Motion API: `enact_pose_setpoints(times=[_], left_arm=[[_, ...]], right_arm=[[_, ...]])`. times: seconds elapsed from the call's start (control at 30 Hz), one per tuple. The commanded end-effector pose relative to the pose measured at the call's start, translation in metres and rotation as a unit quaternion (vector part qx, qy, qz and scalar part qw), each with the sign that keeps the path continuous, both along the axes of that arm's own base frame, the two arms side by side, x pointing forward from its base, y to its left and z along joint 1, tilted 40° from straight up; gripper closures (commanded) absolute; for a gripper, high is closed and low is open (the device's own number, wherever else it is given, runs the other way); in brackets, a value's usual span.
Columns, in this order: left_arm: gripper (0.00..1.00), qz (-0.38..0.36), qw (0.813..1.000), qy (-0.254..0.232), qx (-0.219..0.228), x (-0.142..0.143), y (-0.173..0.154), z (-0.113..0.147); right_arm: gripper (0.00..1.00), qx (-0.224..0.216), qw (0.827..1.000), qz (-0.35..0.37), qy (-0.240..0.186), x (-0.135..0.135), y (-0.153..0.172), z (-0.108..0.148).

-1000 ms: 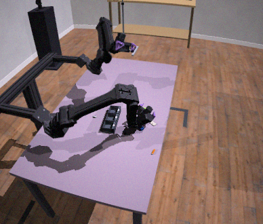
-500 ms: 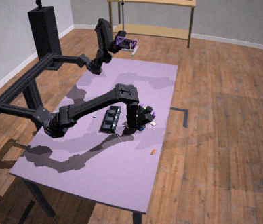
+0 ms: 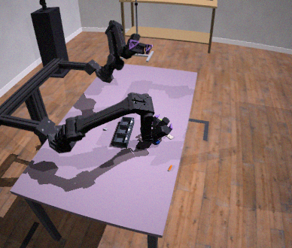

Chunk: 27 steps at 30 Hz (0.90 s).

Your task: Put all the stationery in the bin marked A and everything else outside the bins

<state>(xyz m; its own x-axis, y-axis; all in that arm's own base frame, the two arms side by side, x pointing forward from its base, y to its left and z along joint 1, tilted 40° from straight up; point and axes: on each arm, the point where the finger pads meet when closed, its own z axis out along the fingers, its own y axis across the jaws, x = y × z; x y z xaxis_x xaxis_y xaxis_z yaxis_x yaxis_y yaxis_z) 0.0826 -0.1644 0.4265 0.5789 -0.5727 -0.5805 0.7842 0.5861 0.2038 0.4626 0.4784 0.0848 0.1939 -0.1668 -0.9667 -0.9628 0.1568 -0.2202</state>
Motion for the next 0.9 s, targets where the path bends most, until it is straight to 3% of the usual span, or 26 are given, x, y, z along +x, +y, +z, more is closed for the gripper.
enact_pose_setpoints(times=[0.0,0.87], left_arm=[[0.0,-0.006,1.0,-0.01,-0.017,-0.006,0.006,0.01],[0.0,0.084,0.996,-0.011,-0.016,0.021,0.023,0.01]], right_arm=[[0.0,0.002,1.0,0.002,-0.003,-0.001,0.002,0.005],[0.0,0.002,1.0,0.002,-0.003,-0.001,0.002,0.005]])
